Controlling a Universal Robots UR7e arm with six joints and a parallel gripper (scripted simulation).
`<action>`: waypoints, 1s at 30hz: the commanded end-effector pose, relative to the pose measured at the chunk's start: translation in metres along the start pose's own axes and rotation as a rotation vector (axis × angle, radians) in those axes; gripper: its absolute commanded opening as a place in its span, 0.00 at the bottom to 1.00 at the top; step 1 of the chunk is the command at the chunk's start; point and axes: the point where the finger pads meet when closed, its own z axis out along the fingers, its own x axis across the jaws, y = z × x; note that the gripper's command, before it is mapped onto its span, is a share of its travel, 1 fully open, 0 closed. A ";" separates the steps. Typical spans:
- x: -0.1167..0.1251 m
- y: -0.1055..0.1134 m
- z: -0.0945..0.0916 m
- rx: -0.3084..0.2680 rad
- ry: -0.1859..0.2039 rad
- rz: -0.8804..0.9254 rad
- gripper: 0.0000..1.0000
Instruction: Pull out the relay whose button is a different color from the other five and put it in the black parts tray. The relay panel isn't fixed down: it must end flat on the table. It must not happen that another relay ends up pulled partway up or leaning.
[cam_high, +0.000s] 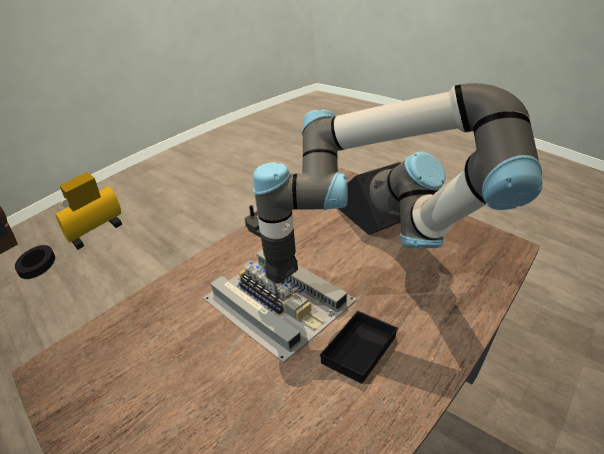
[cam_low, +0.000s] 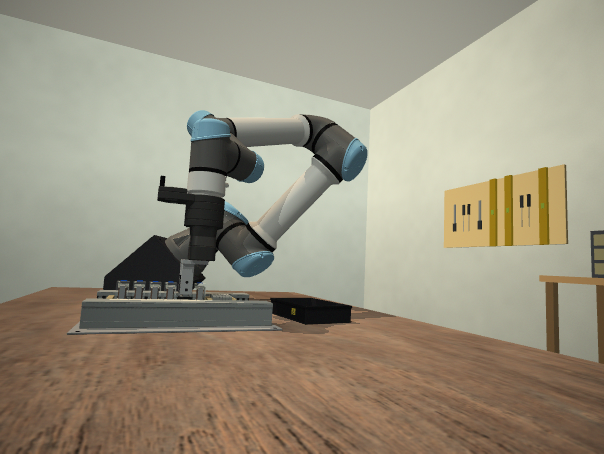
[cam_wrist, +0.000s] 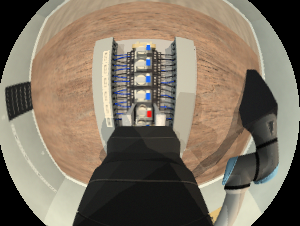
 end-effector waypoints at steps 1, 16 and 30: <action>0.000 0.000 -0.001 0.001 -0.001 0.000 0.00; -0.001 0.000 -0.007 0.001 -0.001 0.000 0.00; -0.001 0.000 -0.023 0.001 -0.001 0.000 0.00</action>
